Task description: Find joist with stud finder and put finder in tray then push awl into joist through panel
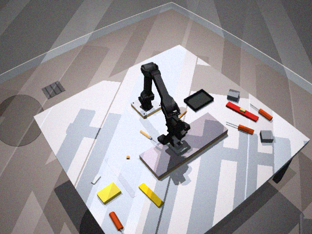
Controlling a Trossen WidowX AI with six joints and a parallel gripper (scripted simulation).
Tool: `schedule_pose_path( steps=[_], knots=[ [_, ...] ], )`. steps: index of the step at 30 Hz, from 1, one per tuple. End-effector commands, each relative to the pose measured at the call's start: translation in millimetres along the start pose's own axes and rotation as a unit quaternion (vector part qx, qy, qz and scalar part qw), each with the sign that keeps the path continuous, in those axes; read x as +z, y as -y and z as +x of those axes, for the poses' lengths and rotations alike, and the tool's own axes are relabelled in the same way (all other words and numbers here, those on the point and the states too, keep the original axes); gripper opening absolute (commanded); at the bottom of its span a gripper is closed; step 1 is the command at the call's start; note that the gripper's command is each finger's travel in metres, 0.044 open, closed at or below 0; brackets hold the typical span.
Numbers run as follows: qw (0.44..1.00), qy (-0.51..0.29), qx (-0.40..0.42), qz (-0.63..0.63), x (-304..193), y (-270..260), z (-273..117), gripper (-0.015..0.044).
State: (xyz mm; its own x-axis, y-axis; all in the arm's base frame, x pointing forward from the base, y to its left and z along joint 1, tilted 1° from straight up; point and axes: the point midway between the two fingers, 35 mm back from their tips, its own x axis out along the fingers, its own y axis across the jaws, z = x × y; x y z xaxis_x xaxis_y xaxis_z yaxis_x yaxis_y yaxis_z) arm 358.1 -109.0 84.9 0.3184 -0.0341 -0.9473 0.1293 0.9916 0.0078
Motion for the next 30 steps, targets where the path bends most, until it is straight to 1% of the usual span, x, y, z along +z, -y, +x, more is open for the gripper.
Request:
schedule_pose_path(
  steps=[1,30],
  knots=[
    [1.0,-0.001,-0.001,0.0,0,7,0,0.0],
    [1.0,-0.001,-0.003,0.0,0,52,0,0.0]
  ],
)
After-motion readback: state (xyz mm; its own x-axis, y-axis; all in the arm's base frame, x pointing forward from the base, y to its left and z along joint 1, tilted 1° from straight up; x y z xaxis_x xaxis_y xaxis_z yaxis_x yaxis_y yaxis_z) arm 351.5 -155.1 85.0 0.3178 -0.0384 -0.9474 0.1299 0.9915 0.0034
